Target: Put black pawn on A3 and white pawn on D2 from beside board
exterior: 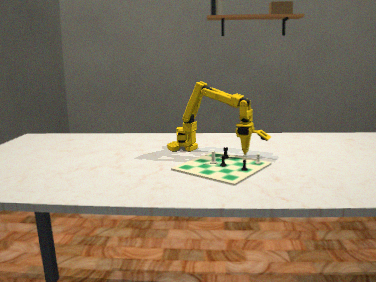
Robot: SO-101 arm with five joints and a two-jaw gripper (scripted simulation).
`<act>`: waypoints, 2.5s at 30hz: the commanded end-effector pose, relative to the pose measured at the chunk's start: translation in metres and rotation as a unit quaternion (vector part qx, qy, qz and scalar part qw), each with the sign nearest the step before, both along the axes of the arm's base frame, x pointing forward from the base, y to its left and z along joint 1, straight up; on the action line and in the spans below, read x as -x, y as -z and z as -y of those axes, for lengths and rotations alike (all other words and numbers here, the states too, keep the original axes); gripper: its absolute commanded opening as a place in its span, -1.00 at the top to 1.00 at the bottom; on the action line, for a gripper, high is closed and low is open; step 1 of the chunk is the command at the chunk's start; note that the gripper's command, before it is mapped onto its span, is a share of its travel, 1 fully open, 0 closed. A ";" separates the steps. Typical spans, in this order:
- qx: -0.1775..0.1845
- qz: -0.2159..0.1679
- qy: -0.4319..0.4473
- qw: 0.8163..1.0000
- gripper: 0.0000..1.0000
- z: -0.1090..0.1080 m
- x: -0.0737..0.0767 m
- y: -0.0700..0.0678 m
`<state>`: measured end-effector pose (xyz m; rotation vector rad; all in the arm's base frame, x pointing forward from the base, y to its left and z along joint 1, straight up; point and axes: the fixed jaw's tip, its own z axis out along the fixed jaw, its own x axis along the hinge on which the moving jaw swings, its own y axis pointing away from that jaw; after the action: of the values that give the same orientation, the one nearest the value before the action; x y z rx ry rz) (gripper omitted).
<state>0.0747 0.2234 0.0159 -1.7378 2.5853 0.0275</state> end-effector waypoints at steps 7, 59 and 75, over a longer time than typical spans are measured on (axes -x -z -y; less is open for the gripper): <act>0.002 -0.001 0.001 1.000 0.81 0.001 0.000 0.002; 0.002 -0.001 0.001 1.000 1.00 0.003 -0.001 0.004; 0.002 -0.001 0.001 1.000 1.00 0.003 -0.001 0.004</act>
<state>0.0746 0.2231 0.0137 -1.7370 2.5841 0.0291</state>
